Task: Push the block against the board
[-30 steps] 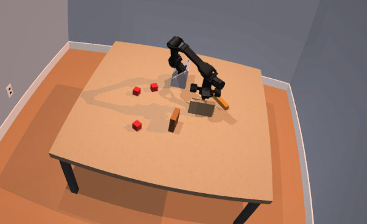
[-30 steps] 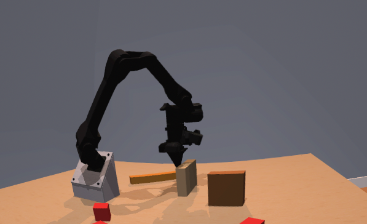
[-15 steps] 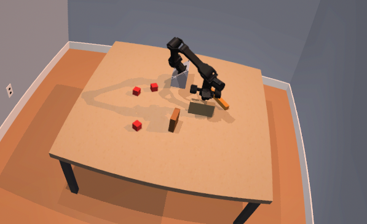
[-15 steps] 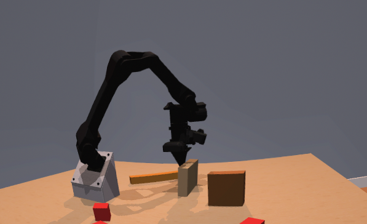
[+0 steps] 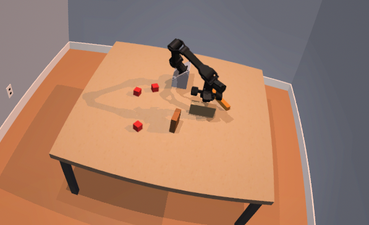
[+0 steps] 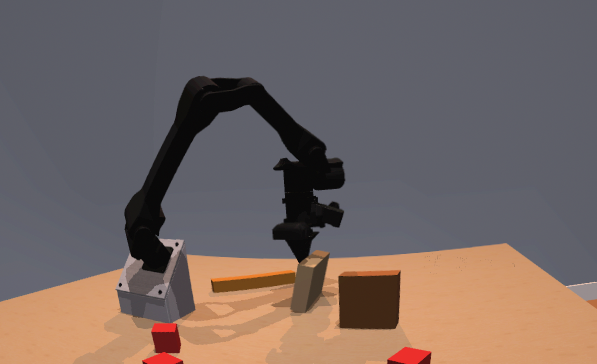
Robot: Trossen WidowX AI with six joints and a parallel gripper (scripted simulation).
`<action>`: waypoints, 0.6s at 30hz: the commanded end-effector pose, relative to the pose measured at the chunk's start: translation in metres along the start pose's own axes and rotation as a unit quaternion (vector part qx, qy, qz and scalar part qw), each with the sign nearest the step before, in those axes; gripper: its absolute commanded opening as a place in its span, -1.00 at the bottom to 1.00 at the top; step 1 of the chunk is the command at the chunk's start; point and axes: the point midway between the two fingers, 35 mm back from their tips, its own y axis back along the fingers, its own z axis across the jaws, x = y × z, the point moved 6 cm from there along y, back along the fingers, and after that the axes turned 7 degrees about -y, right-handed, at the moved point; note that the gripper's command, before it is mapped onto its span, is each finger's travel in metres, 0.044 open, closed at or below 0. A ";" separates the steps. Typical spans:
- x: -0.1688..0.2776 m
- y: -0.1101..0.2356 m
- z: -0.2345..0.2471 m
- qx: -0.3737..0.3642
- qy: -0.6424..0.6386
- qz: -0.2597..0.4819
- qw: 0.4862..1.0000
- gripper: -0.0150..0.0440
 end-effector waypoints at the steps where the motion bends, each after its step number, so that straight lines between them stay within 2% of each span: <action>1: -0.005 0.000 0.000 0.001 0.001 -0.001 1.000 -0.49; 18: -0.017 0.000 0.001 0.001 0.001 -0.001 1.000 -0.49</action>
